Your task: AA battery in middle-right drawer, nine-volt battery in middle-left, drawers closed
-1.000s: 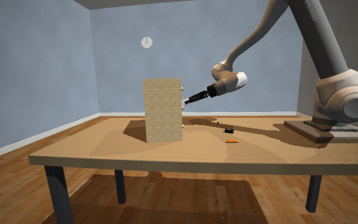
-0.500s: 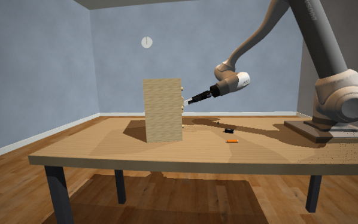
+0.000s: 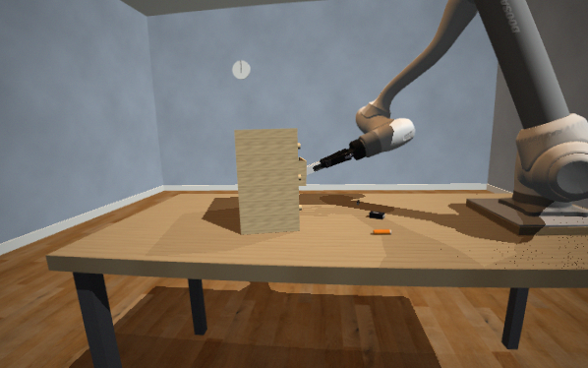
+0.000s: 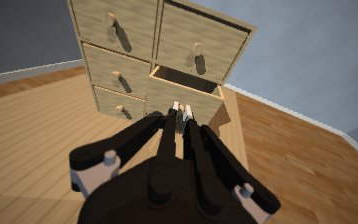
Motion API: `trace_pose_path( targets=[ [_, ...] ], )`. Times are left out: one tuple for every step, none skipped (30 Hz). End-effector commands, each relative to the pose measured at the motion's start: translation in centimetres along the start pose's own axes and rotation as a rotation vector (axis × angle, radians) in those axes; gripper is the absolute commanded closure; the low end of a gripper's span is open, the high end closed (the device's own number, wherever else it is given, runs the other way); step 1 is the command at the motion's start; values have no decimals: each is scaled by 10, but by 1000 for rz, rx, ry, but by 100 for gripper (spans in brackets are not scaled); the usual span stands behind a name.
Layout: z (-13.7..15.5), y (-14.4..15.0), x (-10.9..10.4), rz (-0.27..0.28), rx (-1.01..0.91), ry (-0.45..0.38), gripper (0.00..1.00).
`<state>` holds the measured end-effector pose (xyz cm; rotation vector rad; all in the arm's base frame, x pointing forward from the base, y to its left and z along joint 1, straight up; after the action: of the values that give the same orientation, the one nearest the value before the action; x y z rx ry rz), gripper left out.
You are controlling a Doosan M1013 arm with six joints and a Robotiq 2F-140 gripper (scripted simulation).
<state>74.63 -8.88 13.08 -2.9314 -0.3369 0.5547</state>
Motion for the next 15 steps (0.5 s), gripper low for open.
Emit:
trace_pose_path(
  targets=[
    [2, -1, -6, -2, -5, 0, 92],
    [2, -1, -7, -2, -5, 0, 92],
    [2, -1, -8, -2, -5, 0, 92],
    [2, 0, -9, -2, -5, 0, 92],
    [3, 0, -10, -2, -5, 0, 92],
    [3, 0, -10, -2, -5, 0, 92],
    [3, 0, -11, -2, -5, 0, 92],
    [3, 0, -12, -2, -5, 0, 92],
    [4, 0, -12, -2, -5, 0, 92],
    [4, 0, -13, -2, -5, 0, 92],
    [4, 0, -13, -2, -5, 0, 92],
    [4, 0, -13, -2, -5, 0, 92],
    [4, 0, -13, -2, -5, 0, 92],
    [4, 0, -13, -2, -5, 0, 92],
    [4, 0, -14, -2, -5, 0, 92]
  ],
)
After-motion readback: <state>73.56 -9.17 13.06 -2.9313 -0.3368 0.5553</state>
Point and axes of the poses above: the point where the finger pads meet when closed, its own x axis out along the fingers, its own y axis across the jaws, z = x × y, the point moved 1 cm from there along -x, back along the fingers, and after that the axes turned 11 degrees about x, right-handed, at the moved point
